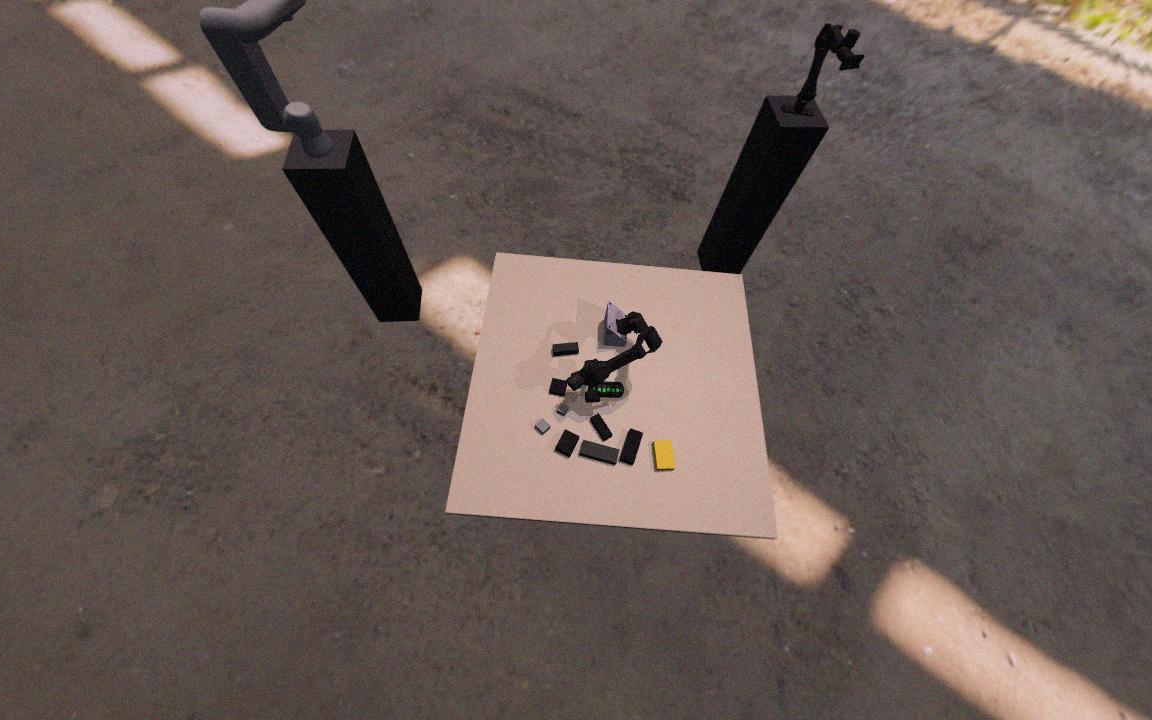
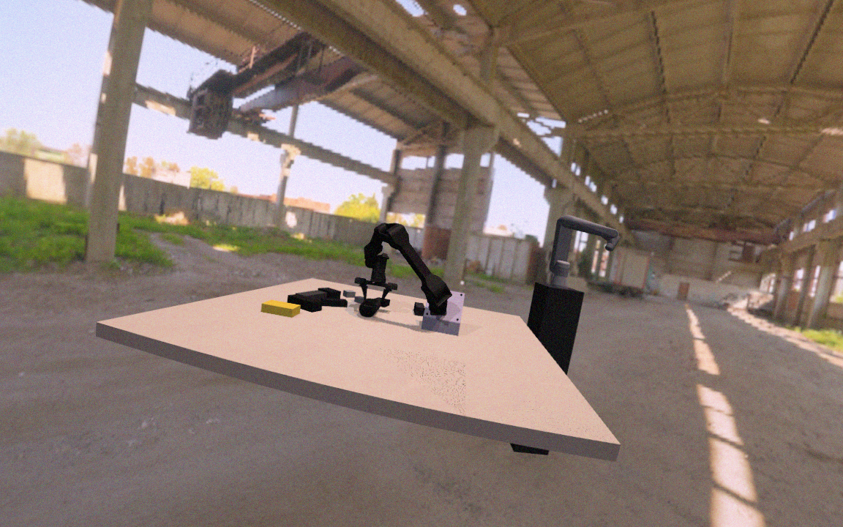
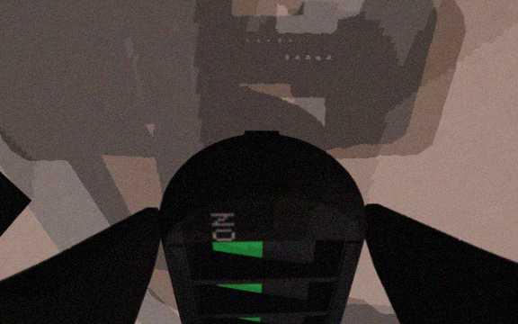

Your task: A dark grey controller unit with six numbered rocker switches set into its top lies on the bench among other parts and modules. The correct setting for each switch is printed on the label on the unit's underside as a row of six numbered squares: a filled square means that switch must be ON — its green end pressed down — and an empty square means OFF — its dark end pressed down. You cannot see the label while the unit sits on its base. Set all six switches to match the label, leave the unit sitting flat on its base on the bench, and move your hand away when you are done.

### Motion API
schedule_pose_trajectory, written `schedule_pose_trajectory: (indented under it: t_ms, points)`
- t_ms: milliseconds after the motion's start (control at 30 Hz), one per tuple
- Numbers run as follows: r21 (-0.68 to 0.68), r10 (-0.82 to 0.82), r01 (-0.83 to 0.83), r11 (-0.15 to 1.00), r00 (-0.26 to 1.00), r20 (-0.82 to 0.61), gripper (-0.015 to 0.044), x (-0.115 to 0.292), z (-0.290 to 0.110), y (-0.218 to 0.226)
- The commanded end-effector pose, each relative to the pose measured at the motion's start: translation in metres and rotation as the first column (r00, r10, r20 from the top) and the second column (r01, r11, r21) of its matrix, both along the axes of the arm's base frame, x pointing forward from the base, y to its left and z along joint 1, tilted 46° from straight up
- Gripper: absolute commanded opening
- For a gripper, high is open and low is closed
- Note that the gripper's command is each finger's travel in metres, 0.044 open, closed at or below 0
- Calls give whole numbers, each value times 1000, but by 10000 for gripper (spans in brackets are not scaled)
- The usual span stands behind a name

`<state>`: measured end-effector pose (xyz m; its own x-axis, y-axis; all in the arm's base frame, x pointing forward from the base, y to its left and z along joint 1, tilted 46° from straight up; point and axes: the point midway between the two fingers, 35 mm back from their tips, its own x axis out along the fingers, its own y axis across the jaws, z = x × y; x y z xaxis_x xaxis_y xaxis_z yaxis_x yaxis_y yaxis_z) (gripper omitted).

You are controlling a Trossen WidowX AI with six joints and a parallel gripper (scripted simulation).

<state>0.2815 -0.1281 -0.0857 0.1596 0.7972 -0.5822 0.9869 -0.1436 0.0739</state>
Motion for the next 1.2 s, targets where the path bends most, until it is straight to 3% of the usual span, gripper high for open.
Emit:
schedule_pose_trajectory:
  t_ms: [0,1167]
  points:
    - [-7,0,0,1000,1000,2,336,0,5,-2]
    - [-80,-6,5,997,1000,-9,336,-3,33,-8]
